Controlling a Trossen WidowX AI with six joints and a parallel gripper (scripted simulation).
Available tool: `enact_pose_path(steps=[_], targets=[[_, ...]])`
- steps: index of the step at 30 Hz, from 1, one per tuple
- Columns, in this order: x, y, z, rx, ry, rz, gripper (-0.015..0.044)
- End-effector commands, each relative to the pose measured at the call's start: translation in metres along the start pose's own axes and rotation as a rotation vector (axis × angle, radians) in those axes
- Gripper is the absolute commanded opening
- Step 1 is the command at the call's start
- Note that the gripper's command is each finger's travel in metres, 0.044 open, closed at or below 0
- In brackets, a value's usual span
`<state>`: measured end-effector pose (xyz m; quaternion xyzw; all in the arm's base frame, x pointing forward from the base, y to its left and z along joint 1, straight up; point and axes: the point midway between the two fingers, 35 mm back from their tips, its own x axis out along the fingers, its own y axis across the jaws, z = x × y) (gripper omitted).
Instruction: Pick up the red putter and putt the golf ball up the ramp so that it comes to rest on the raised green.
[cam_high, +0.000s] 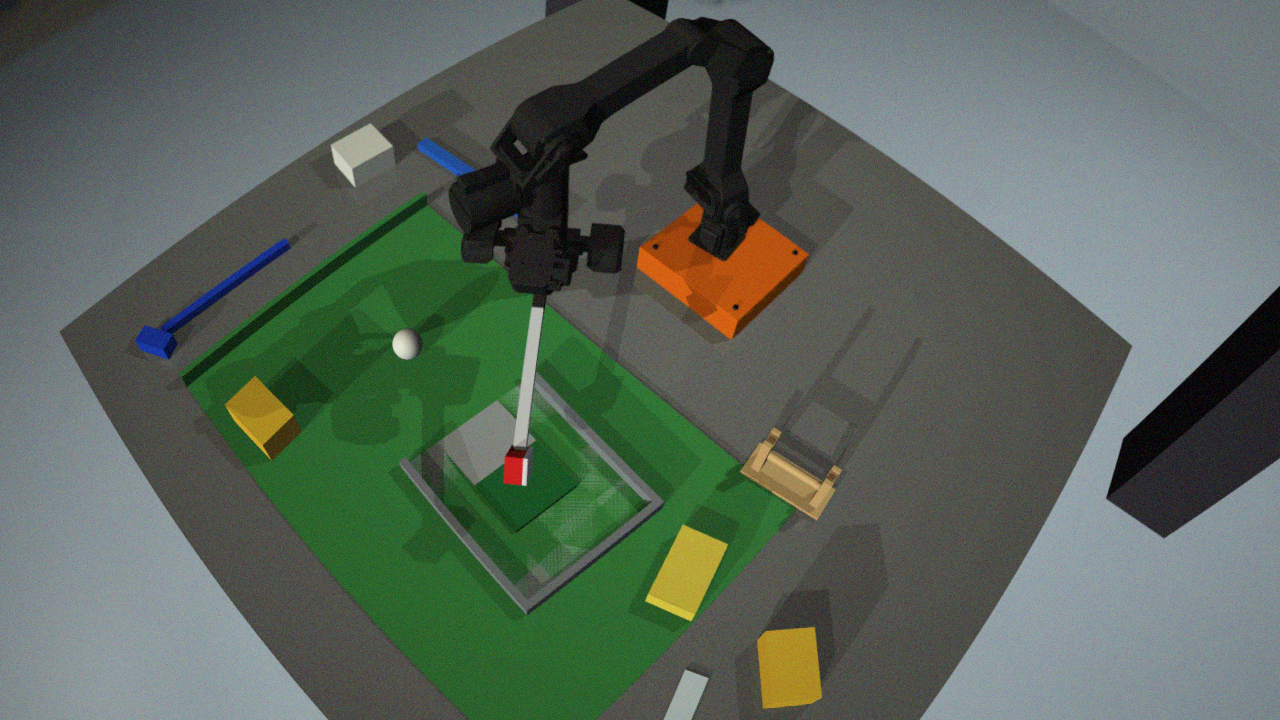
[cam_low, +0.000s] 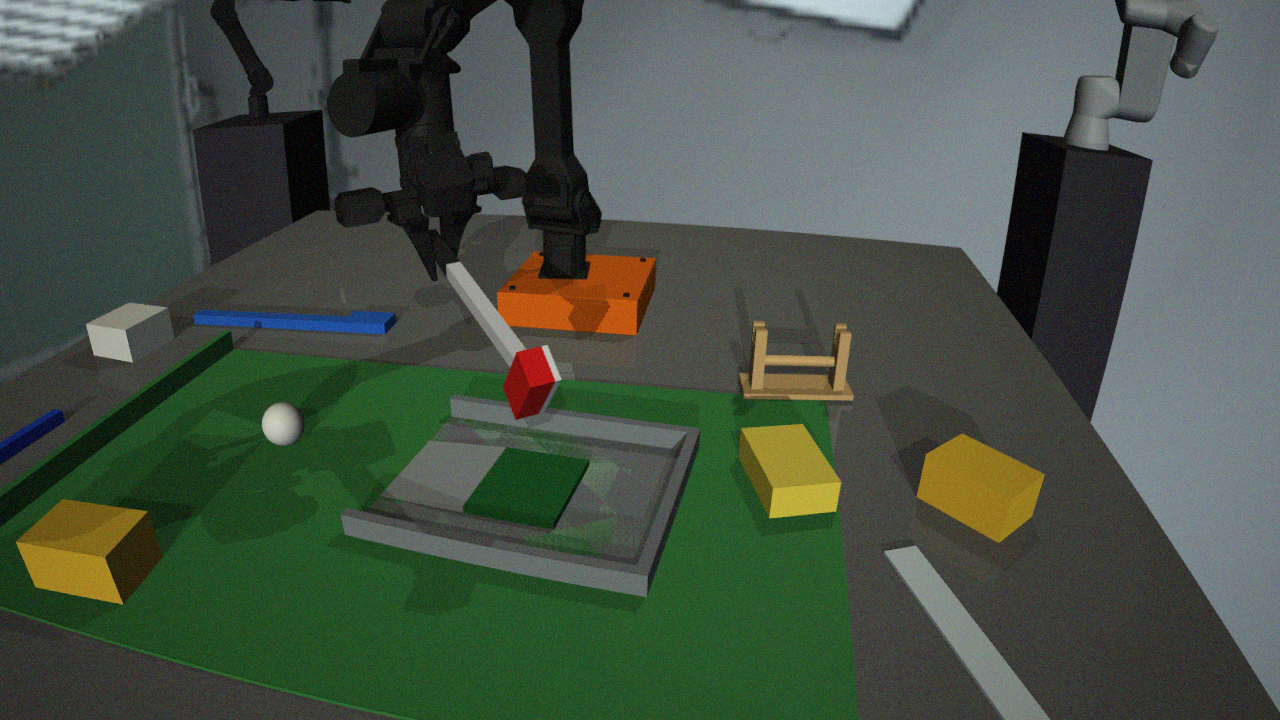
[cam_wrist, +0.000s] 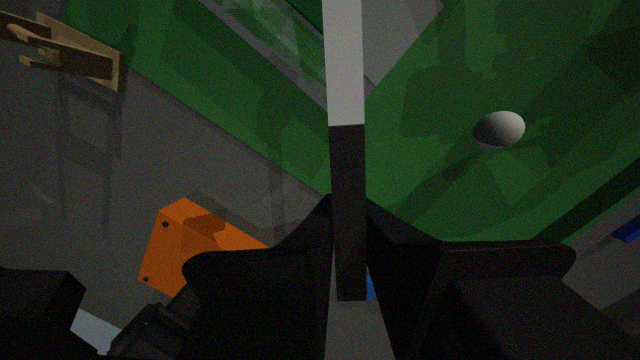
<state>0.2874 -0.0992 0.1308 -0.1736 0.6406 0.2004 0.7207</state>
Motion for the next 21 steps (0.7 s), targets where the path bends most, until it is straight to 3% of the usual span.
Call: enact_pose_path(steps=[1,21], targets=[[-0.006,-0.017,-0.015,0.097,0.006,-0.018,0.0],[-0.025,-0.072,-0.116,0.582,0.068,-0.074,0.0]])
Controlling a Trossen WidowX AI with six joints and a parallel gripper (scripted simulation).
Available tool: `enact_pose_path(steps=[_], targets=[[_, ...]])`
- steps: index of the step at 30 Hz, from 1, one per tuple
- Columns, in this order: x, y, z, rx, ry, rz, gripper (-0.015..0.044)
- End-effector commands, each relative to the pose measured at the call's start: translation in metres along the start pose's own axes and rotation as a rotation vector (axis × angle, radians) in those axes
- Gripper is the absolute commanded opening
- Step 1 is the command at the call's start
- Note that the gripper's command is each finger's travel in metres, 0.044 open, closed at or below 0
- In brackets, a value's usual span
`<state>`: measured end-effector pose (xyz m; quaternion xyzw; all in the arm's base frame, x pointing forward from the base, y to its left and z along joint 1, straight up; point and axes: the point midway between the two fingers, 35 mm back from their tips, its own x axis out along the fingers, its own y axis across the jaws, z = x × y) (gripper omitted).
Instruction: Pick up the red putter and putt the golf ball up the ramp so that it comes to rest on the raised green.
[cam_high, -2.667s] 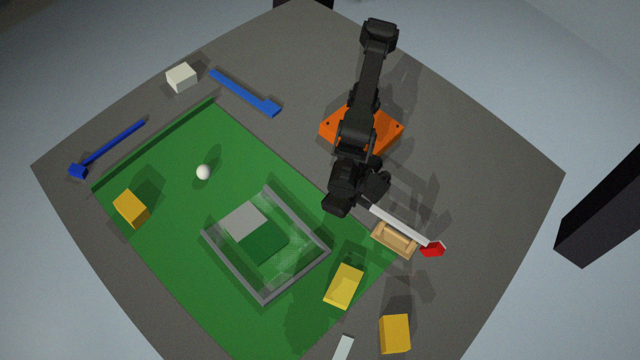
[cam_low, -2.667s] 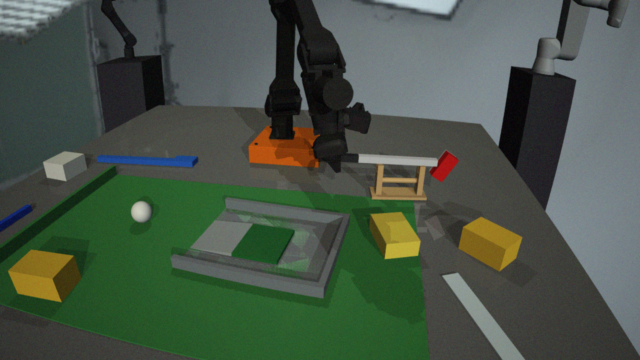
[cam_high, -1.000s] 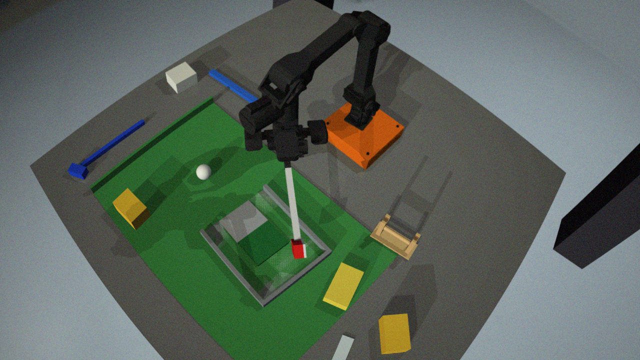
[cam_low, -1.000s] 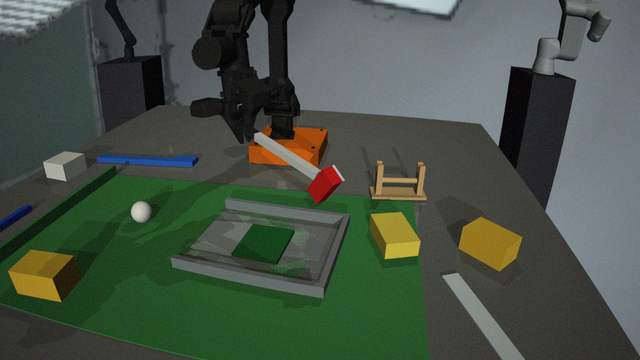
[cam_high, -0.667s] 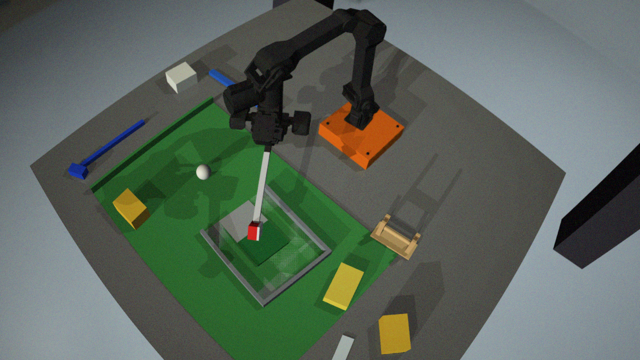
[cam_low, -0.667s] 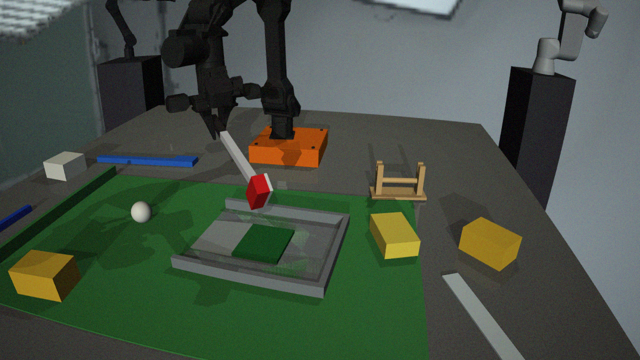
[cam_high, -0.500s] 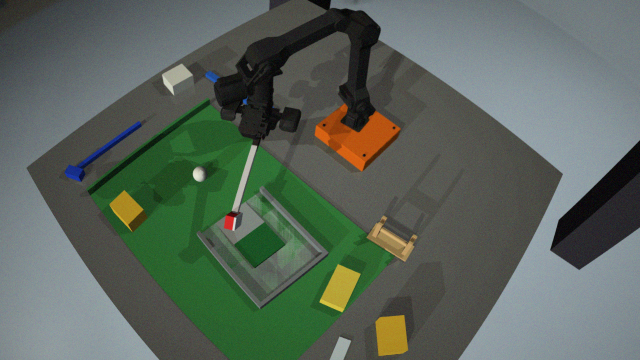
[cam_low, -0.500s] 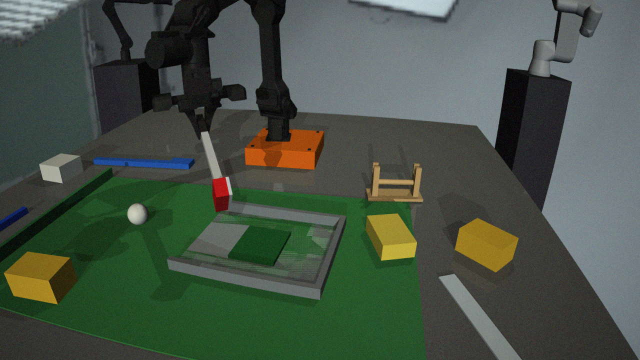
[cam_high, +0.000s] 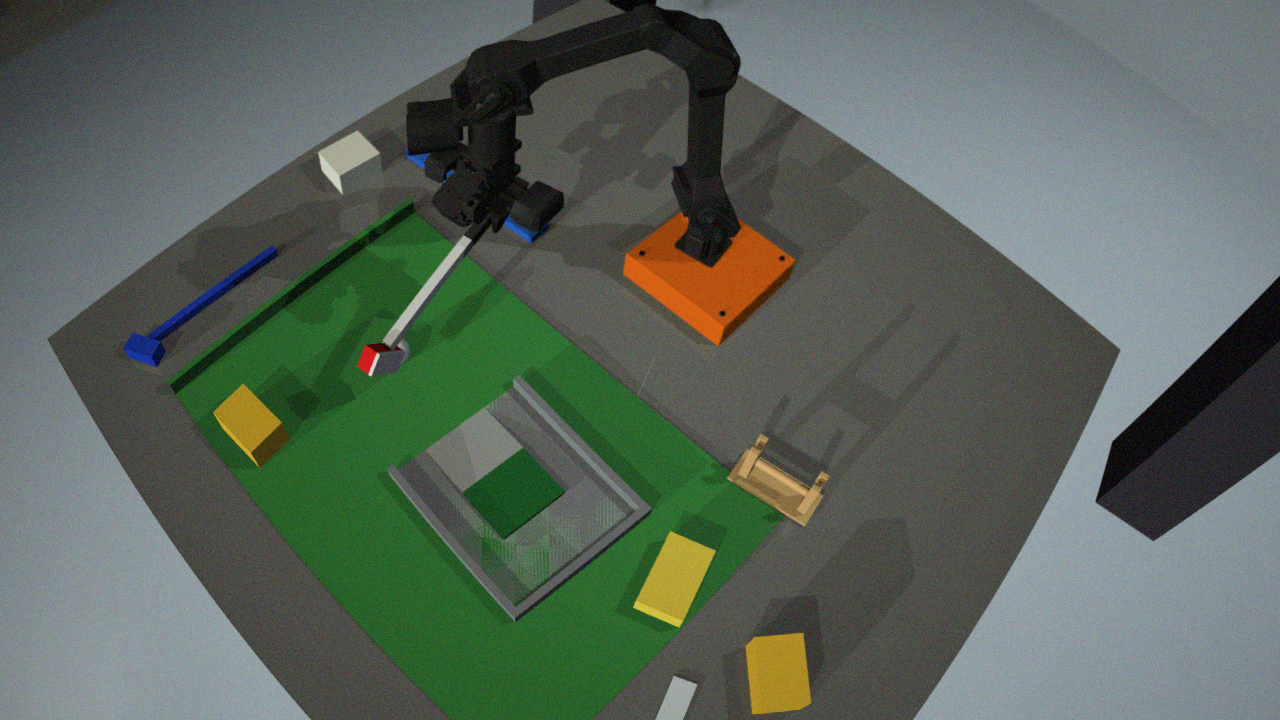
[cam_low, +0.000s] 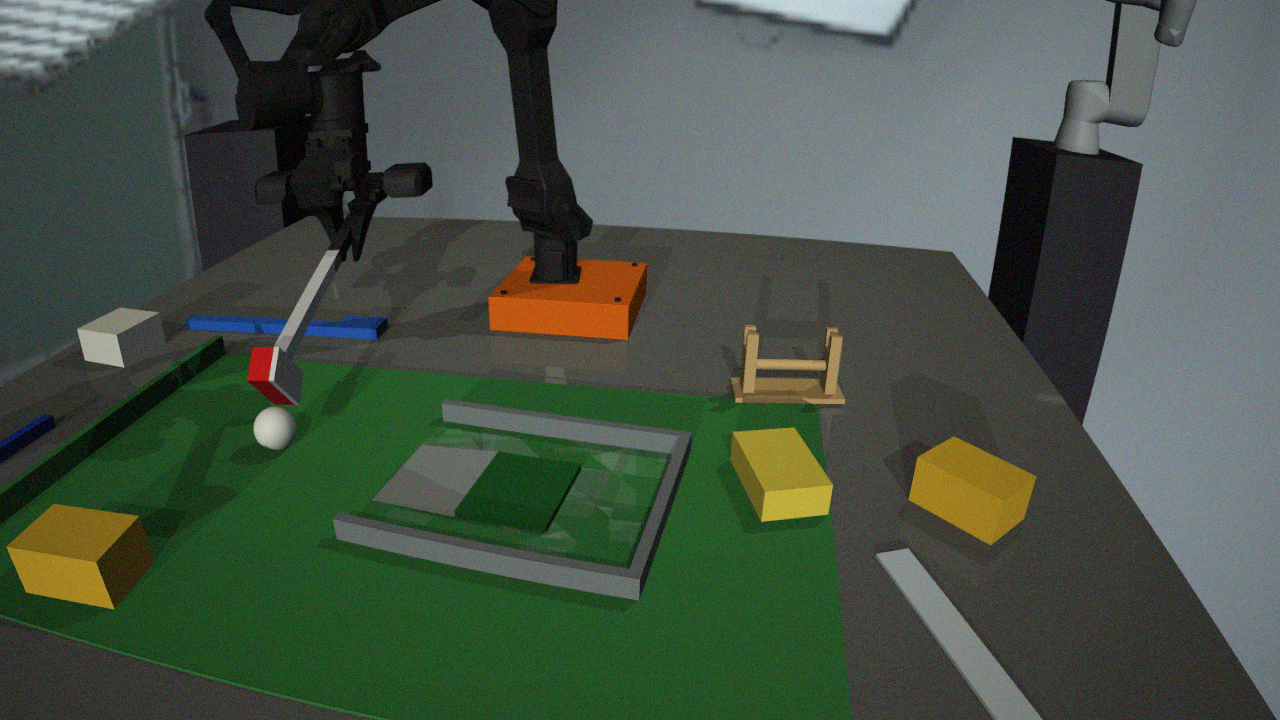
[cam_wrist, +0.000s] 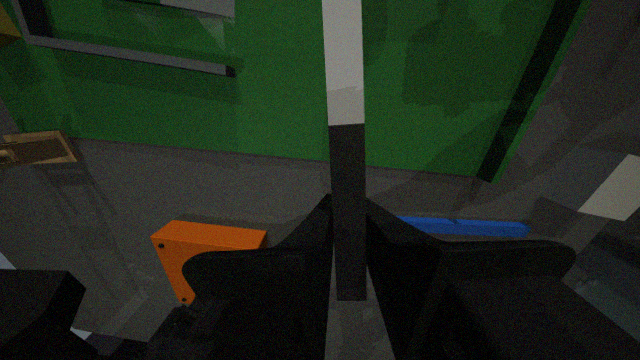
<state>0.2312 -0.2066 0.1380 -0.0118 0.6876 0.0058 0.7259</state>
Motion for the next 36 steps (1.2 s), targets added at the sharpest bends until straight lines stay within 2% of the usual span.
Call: enact_pose_path(steps=[1,7,13,23,36], targets=[[-0.004,-0.019,-0.013,0.097,0.006,-0.016,0.0],[-0.008,-0.042,-0.039,0.238,0.025,-0.029,0.0],[-0.006,-0.045,-0.042,0.254,0.027,-0.031,0.0],[0.029,-0.045,-0.043,0.254,0.027,-0.031,0.0],[0.044,-0.046,-0.043,0.254,0.027,-0.031,0.0]])
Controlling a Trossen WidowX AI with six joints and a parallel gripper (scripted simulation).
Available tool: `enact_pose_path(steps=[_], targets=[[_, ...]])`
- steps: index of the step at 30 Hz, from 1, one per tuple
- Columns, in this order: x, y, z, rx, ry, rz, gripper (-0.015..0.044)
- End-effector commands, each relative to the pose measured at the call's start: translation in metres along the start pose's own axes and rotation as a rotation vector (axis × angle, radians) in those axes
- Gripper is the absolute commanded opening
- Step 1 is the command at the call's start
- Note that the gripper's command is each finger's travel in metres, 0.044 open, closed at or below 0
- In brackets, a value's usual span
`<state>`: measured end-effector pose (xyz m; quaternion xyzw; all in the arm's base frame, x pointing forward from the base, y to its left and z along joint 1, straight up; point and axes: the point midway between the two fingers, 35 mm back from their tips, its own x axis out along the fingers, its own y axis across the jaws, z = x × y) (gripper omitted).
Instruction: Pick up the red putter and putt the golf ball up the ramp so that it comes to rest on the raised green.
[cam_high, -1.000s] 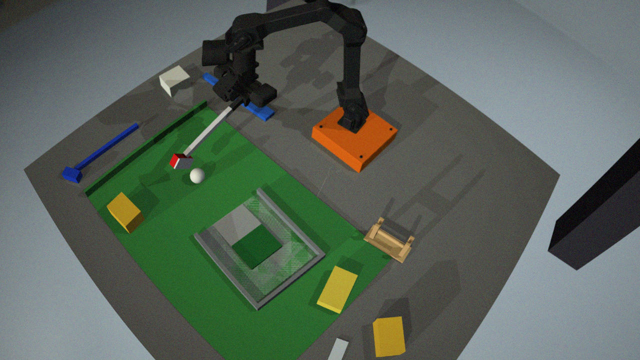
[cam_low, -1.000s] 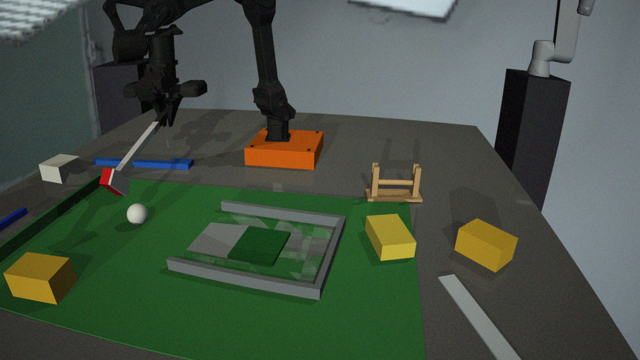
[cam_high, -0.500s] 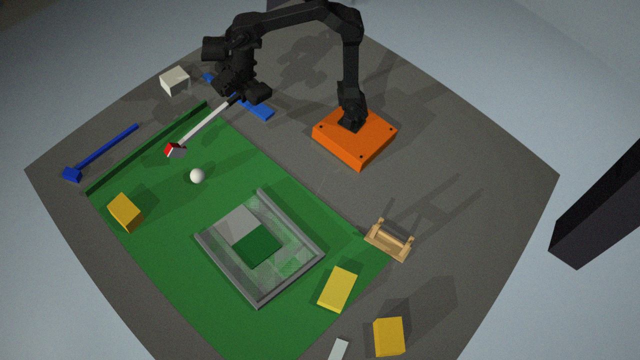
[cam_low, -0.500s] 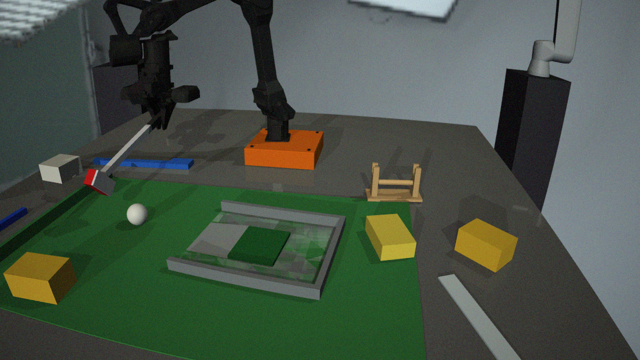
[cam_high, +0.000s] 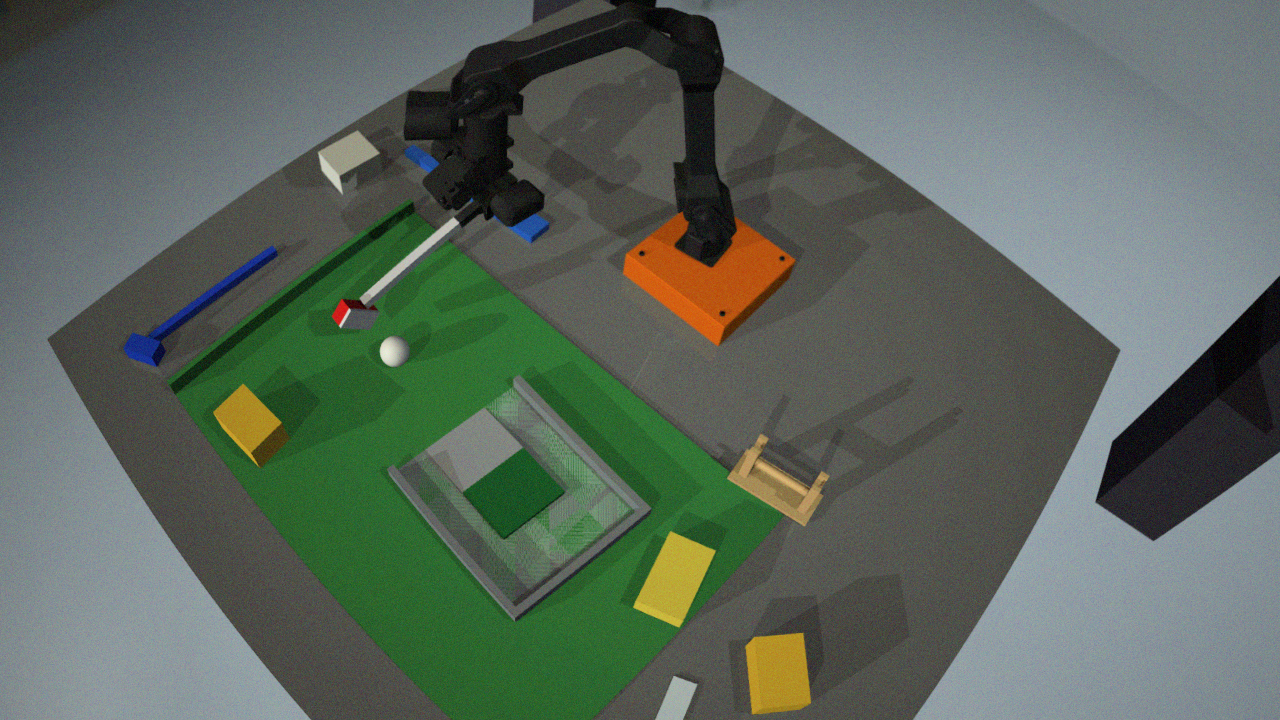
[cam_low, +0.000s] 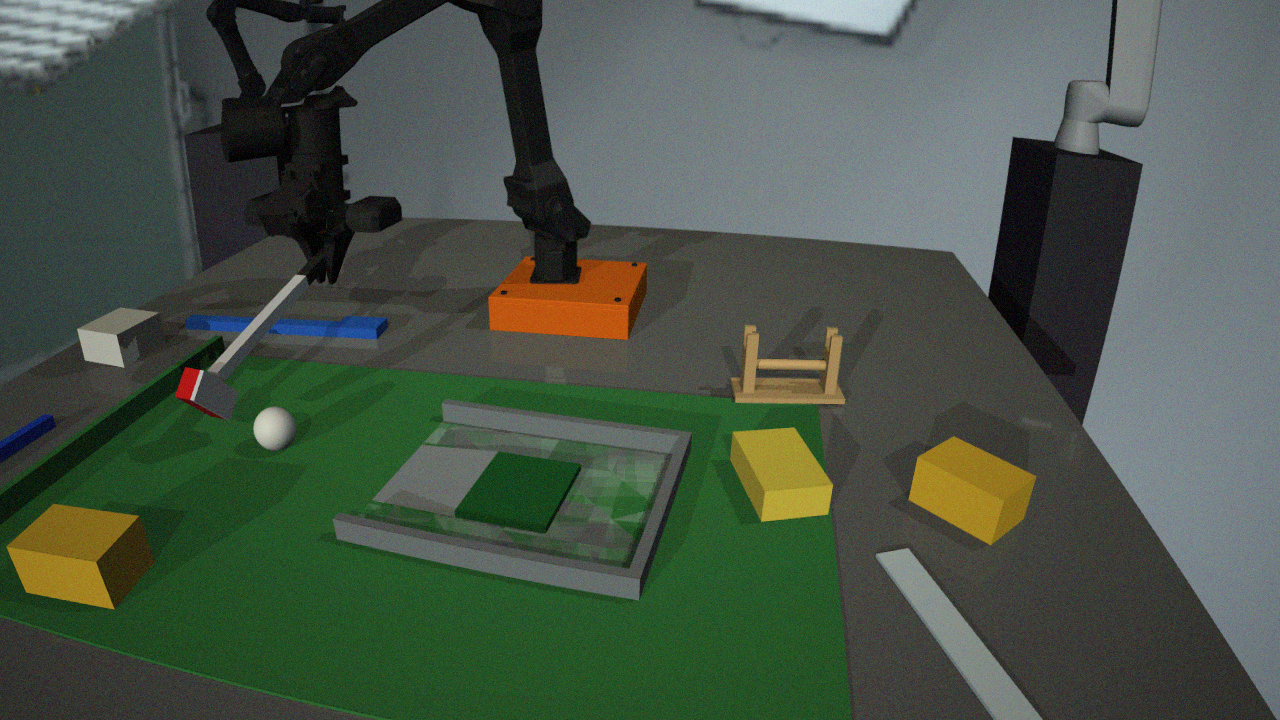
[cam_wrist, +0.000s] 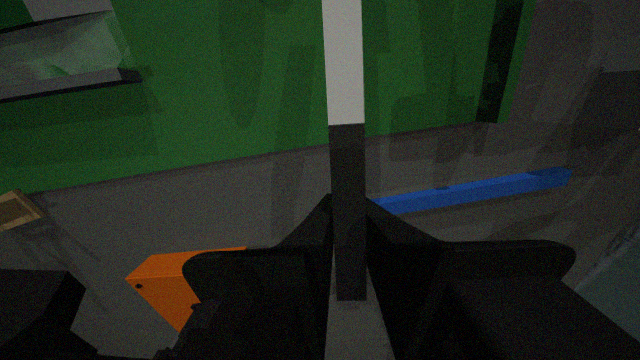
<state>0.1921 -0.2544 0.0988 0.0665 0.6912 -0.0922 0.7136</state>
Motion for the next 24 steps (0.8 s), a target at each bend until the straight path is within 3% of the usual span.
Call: enact_pose_path(steps=[1,24], targets=[[0.008,0.001,-0.001,0.005,0.004,0.003,0.0],[0.021,0.0,-0.001,0.0,0.003,0.002,0.0]])
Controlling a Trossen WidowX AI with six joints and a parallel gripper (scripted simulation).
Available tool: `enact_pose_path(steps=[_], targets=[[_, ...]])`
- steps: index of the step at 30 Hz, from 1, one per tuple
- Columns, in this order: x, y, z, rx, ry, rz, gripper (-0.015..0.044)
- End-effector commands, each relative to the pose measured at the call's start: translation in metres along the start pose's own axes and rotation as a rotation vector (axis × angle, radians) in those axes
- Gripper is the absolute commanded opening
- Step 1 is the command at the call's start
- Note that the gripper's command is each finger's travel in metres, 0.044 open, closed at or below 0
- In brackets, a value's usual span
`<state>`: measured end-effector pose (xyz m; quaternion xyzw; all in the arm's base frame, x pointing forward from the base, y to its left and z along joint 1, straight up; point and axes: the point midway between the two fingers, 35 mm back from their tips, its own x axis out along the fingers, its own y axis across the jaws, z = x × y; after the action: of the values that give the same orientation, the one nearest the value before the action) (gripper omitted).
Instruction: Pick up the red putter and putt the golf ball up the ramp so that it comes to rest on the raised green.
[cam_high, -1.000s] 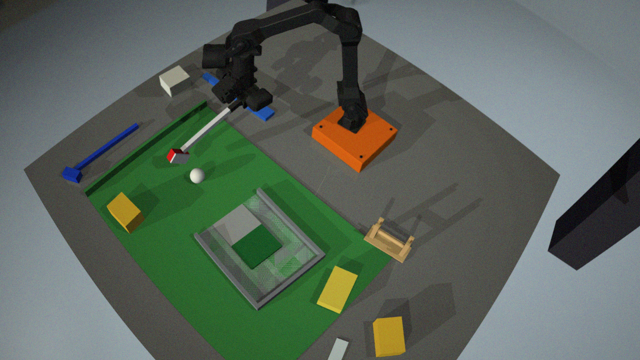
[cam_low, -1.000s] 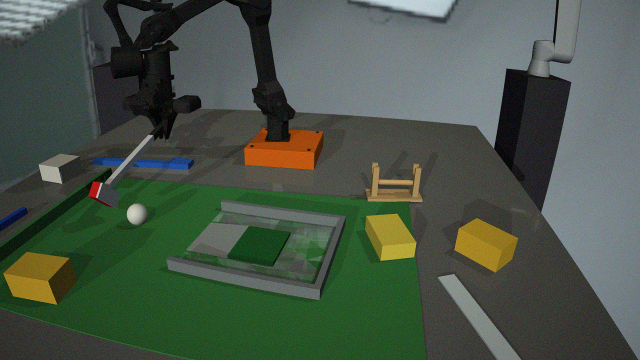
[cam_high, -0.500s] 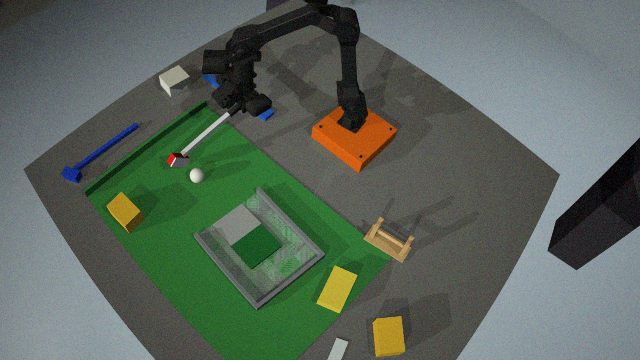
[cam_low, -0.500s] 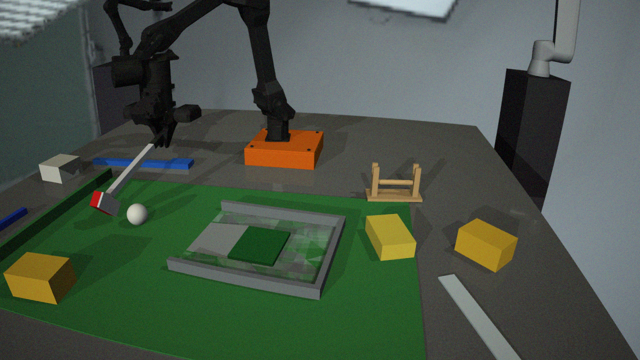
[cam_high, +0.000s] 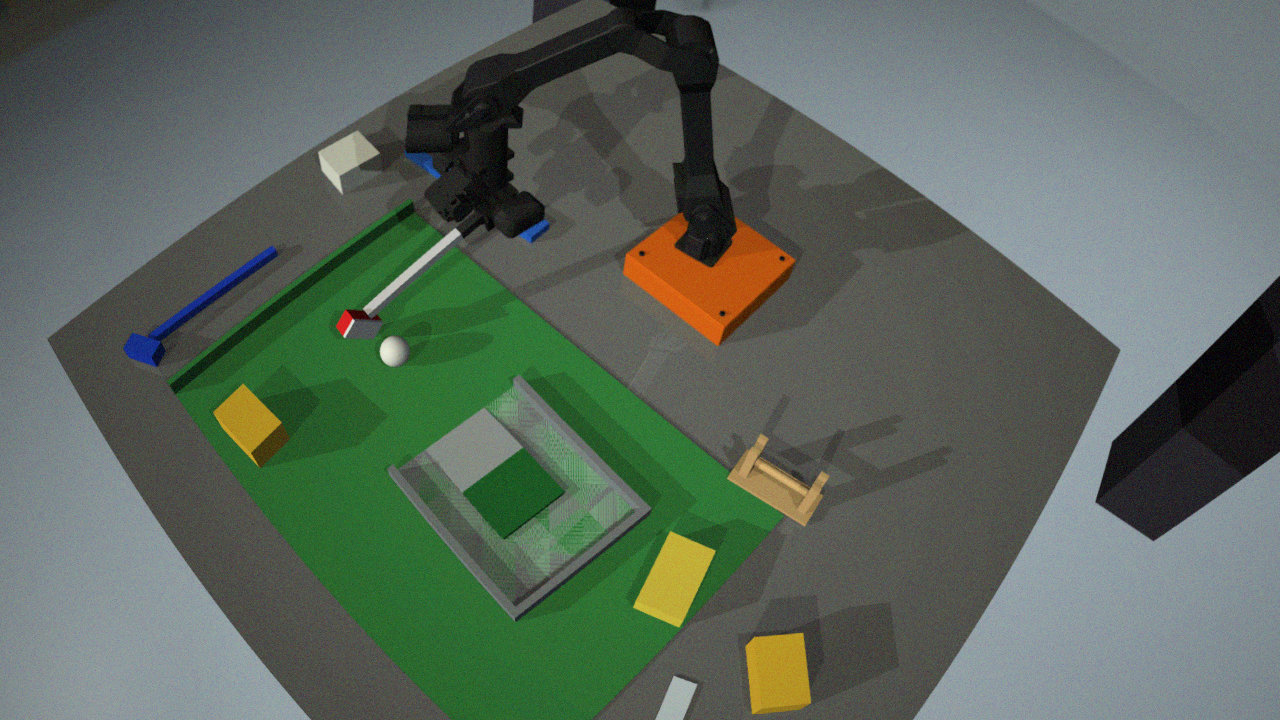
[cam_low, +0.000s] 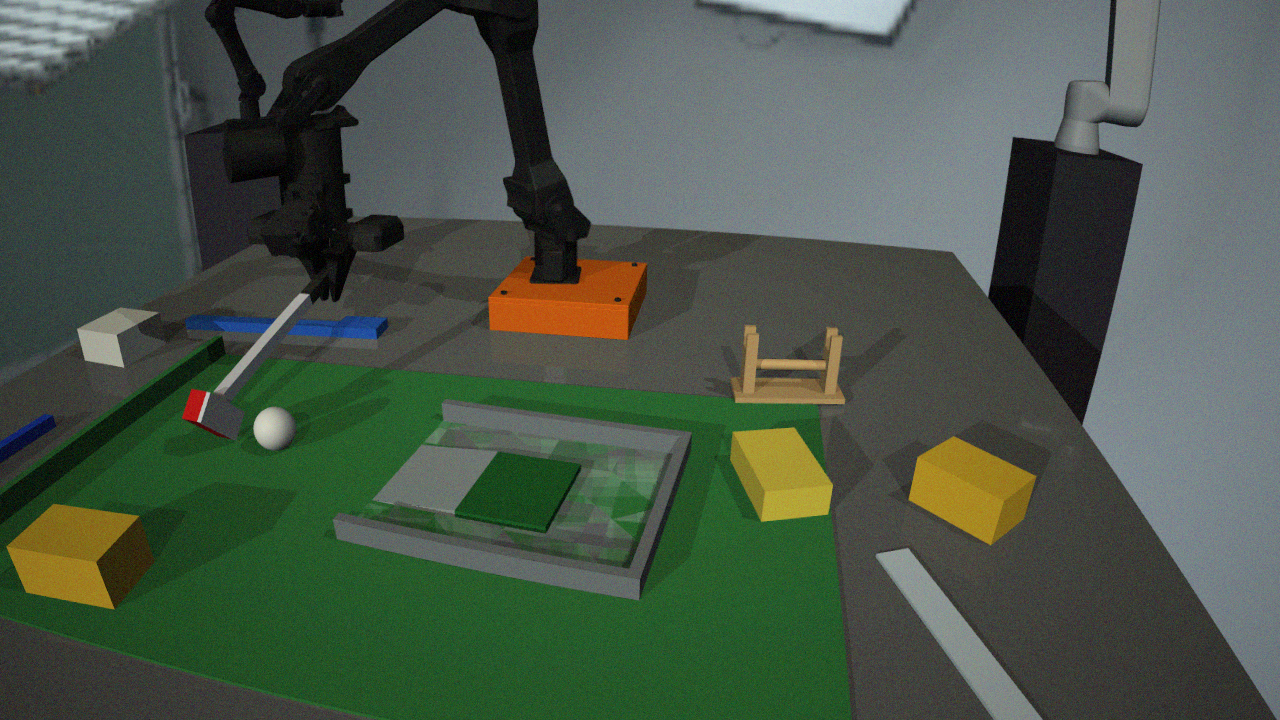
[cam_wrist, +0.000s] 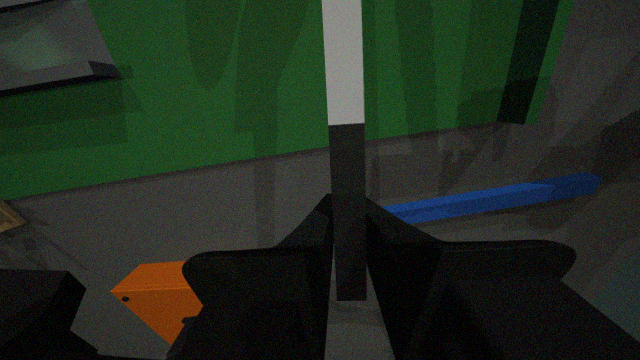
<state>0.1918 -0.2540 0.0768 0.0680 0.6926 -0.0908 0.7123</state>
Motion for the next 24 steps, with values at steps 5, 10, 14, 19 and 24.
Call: enact_pose_path(steps=[5,10,14,19,24], targets=[[0.001,-0.017,0.0,0.003,-0.001,-0.003,0.0],[0.003,-0.03,0.0,0.005,0.0,-0.004,0.0],[0.003,-0.03,0.0,0.005,0.0,-0.004,0.0],[0.004,-0.027,-0.002,0.008,0.004,0.001,0.0],[0.002,0.022,0.007,0.007,0.002,0.004,0.0]])
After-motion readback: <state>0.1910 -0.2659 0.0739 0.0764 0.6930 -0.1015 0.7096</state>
